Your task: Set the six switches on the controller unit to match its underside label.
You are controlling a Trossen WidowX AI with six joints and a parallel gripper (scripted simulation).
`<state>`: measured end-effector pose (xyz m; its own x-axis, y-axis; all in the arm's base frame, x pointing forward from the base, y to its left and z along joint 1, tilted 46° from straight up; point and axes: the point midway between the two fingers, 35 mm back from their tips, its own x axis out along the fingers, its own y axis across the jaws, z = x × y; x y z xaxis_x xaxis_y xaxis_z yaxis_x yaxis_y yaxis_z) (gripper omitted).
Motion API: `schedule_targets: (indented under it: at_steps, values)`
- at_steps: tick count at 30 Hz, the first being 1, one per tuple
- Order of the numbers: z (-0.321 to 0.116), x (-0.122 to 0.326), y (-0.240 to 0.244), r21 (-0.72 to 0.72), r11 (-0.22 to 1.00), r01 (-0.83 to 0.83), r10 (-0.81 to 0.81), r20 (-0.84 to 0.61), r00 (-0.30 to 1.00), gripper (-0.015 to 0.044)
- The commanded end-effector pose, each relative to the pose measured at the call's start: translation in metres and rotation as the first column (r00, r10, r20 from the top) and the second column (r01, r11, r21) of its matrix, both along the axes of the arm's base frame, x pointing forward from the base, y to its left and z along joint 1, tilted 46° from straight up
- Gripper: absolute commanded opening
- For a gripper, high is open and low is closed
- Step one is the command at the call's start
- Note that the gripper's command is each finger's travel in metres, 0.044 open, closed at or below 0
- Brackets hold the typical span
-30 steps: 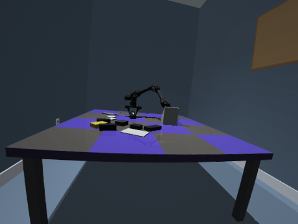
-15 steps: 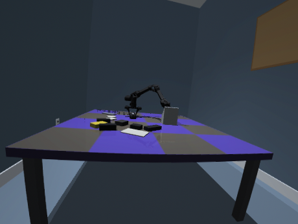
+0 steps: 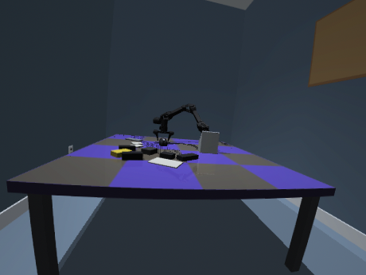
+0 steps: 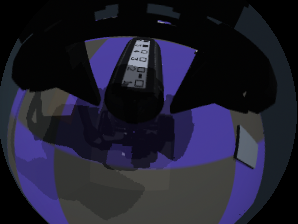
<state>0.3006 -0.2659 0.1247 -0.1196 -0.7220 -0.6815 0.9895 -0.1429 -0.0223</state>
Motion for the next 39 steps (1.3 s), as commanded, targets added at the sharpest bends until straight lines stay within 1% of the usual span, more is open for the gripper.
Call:
schedule_targets:
  at_steps: [1, 2, 5, 7, 26, 28, 29, 33, 36, 39]
  values:
    - [-0.001, 0.001, 0.003, 0.001, 1.0, 0.0, 0.0, 0.0, 1.0, 0.044]
    - [-0.003, 0.002, 0.012, 0.003, 1.0, 0.0, 0.0, 0.0, 1.0, 0.044]
    - [-0.014, 0.008, 0.059, 0.006, 1.0, 0.001, -0.001, -0.001, 1.0, 0.044]
    - [-0.016, 0.008, 0.07, 0.003, 1.0, 0.0, 0.0, -0.001, 1.0, 0.044]
    - [-0.016, 0.008, 0.07, 0.003, 1.0, 0.0, 0.0, -0.001, 1.0, 0.044]
    - [-0.016, 0.008, 0.07, 0.004, 1.0, -0.01, 0.01, -0.008, 1.0, 0.0387]
    - [-0.016, 0.008, 0.07, 0.008, 0.999, -0.04, 0.041, -0.026, 0.999, 0.0361]
    - [-0.011, 0.007, 0.073, 0.04, 0.961, -0.273, 0.275, -0.17, 0.946, 0.0256]
    - [-0.007, 0.005, 0.074, 0.072, 0.895, -0.44, 0.441, -0.281, 0.852, 0.0177]
    - [-0.003, 0.004, 0.076, 0.112, 0.803, -0.586, 0.577, -0.39, 0.717, 0.0099]
